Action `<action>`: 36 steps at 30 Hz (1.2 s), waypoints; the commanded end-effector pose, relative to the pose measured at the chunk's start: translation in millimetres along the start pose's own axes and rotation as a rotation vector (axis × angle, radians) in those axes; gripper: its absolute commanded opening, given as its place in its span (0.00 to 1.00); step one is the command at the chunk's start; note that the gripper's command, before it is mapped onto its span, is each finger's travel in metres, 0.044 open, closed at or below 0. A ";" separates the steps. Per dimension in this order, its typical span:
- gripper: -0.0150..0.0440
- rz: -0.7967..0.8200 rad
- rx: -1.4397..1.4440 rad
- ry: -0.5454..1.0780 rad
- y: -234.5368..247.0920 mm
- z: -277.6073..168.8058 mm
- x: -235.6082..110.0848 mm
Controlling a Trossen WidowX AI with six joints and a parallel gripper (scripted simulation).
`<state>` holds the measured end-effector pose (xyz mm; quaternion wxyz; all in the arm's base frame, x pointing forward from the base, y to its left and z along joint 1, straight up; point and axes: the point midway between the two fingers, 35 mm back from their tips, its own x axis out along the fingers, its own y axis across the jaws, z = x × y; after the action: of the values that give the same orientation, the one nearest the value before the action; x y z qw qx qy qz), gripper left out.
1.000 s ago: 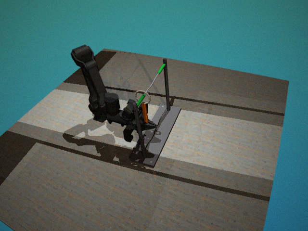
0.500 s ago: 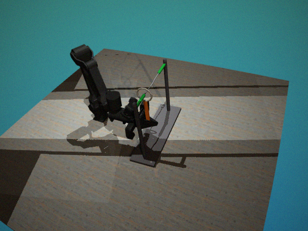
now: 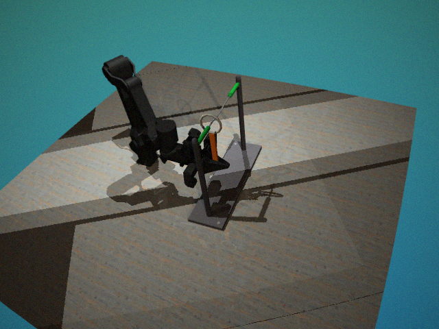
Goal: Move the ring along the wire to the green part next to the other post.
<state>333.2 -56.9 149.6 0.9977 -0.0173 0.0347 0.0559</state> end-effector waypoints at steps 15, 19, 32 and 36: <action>0.00 0.042 -0.137 0.002 1.1 0.4 0.2; 0.00 0.055 -0.175 0.003 0.1 0.4 0.3; 0.00 0.078 -0.242 0.003 4.0 -1.5 -0.2; 0.00 0.078 -0.237 0.003 8.4 -2.8 -0.5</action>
<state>332.6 -52.2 147.8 0.9858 -0.1323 0.0302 0.0984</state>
